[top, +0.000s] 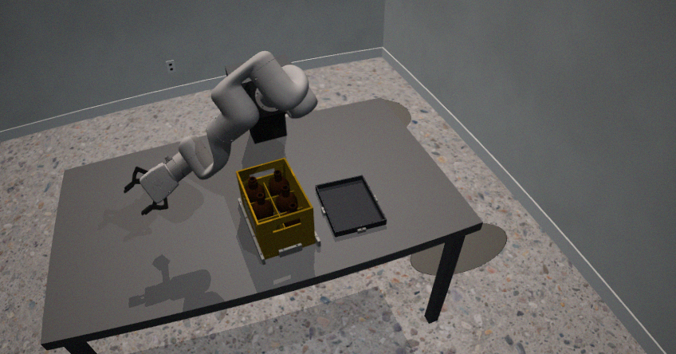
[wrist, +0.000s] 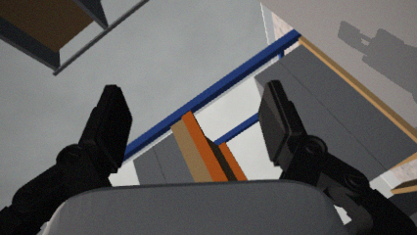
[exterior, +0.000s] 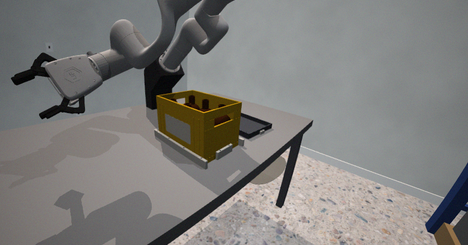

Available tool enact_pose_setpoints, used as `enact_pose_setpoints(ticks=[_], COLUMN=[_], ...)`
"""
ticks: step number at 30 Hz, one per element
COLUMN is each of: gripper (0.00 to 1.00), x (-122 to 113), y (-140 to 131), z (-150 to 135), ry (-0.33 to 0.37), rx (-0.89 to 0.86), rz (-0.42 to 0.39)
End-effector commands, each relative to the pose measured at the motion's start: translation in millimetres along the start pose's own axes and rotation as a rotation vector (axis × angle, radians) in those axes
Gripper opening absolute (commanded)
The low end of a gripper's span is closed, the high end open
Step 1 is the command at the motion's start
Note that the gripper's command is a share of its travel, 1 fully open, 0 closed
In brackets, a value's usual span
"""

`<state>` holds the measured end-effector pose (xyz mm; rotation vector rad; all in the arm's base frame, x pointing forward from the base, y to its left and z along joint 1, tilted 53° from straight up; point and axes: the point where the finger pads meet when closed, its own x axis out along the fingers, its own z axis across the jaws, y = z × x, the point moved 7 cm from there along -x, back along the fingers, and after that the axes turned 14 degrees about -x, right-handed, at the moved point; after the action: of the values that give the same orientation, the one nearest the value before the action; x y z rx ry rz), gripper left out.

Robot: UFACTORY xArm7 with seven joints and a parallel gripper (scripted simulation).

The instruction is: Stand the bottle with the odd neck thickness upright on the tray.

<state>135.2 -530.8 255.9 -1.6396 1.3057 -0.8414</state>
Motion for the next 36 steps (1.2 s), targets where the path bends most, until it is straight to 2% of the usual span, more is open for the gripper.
enact_pose_setpoints(ticks=[1,10,11,21,22,32,33,36], gripper=[1.00,1.00,1.00,1.00,1.00,1.00,1.00,1.00], x=[-7.4,-7.4,-17.7,-17.7,-29.5,-29.5,-42.8,-42.8], y=[1.4,1.4,5.3,5.3,9.5,9.5,13.8,13.8], z=[-8.5,-8.5,-14.3,-14.3,-19.6,-19.6,-24.1,-24.1], ry=[0.001,0.001,0.008,0.008,0.015,0.015,0.022,0.022], rx=[0.030,0.030,0.077,0.077,0.133,0.133,0.198,0.198], rz=[0.052,0.052,0.104,0.104,0.159,0.159,0.218,0.218])
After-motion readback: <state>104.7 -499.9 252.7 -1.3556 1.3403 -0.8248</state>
